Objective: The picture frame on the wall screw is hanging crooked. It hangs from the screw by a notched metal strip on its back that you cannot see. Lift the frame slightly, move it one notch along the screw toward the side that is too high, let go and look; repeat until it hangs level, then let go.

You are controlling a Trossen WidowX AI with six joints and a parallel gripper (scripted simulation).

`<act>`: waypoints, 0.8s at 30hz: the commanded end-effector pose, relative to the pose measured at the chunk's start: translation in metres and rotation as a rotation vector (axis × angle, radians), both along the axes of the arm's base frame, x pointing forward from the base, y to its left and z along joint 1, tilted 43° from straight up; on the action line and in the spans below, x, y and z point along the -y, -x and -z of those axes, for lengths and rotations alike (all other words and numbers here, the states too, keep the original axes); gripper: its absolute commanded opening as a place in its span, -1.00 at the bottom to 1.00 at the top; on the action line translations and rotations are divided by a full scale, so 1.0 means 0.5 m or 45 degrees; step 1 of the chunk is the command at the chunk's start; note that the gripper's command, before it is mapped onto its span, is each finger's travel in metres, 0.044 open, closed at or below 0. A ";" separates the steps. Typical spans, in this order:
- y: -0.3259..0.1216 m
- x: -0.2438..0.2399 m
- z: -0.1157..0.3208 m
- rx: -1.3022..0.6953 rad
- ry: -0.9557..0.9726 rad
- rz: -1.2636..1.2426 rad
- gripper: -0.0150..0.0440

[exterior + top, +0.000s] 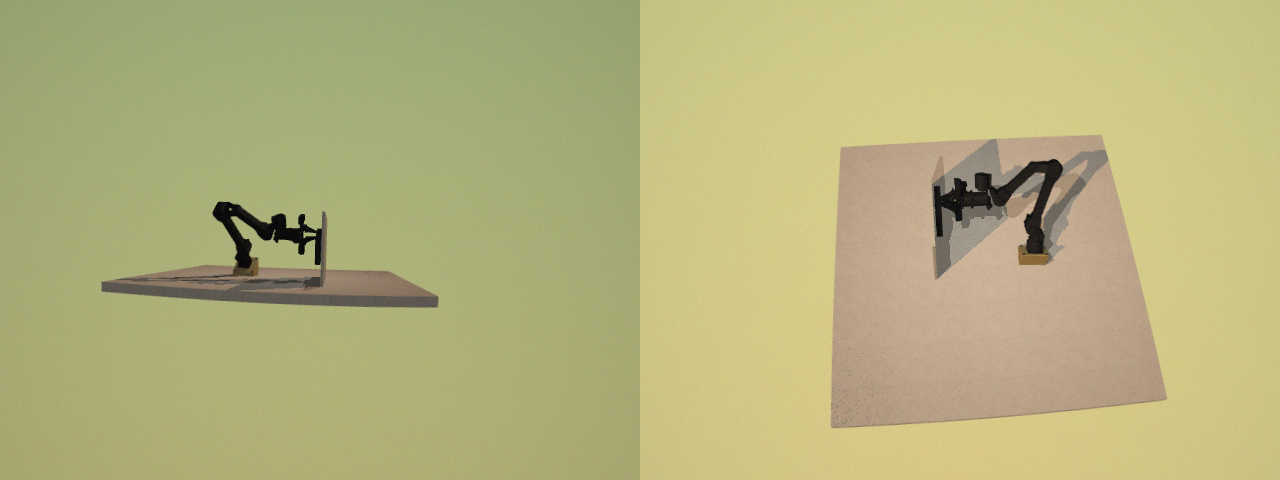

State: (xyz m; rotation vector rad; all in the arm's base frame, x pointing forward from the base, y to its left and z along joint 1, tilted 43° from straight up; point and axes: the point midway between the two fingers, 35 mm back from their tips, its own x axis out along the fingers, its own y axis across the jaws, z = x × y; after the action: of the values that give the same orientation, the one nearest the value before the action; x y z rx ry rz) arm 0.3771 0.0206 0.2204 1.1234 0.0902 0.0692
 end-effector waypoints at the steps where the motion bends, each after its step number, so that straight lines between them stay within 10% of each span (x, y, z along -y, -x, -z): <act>1: 0.000 0.000 0.000 0.002 0.031 0.002 -0.49; 24: 0.000 -0.002 -0.003 0.019 0.182 -0.003 -0.49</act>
State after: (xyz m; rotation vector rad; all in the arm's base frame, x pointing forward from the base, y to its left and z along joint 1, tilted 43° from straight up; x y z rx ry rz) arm 0.3769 0.0217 0.2217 0.9982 0.0832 0.0742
